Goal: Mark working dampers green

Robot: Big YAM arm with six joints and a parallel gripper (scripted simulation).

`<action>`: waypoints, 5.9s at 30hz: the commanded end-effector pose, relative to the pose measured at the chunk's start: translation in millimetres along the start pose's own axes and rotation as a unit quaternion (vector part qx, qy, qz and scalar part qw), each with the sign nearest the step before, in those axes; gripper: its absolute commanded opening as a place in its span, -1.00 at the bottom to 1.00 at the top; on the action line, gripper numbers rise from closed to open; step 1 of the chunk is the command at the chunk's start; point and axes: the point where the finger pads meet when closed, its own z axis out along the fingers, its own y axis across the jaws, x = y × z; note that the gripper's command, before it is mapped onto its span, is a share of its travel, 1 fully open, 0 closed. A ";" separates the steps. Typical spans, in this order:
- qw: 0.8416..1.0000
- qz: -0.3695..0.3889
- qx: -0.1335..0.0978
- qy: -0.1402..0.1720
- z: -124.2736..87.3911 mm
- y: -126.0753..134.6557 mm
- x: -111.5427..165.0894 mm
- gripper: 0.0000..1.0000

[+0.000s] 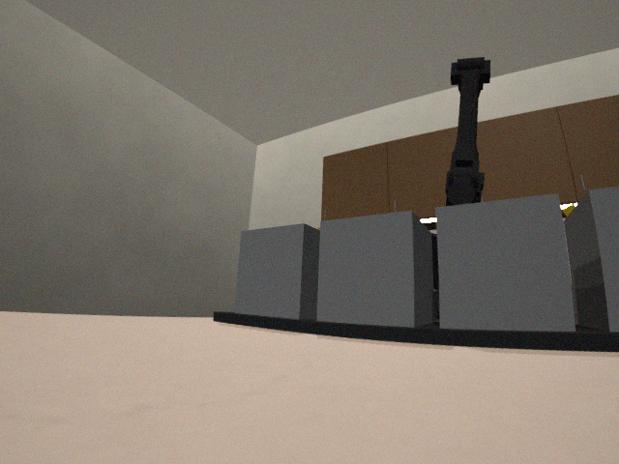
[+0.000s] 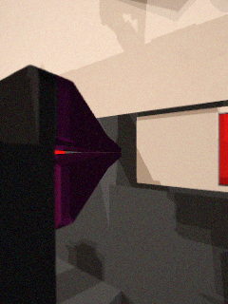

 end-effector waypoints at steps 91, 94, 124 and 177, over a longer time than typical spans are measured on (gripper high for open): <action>1.000 0.001 0.008 0.000 11.7 -4.3 -1.8 -1.00; 1.000 0.000 0.010 -0.001 11.3 -5.6 -2.7 -1.00; 1.000 0.001 0.006 0.000 11.6 -3.6 -2.9 -1.00; 1.000 -0.001 0.010 -0.004 7.9 -6.8 -22.2 -1.00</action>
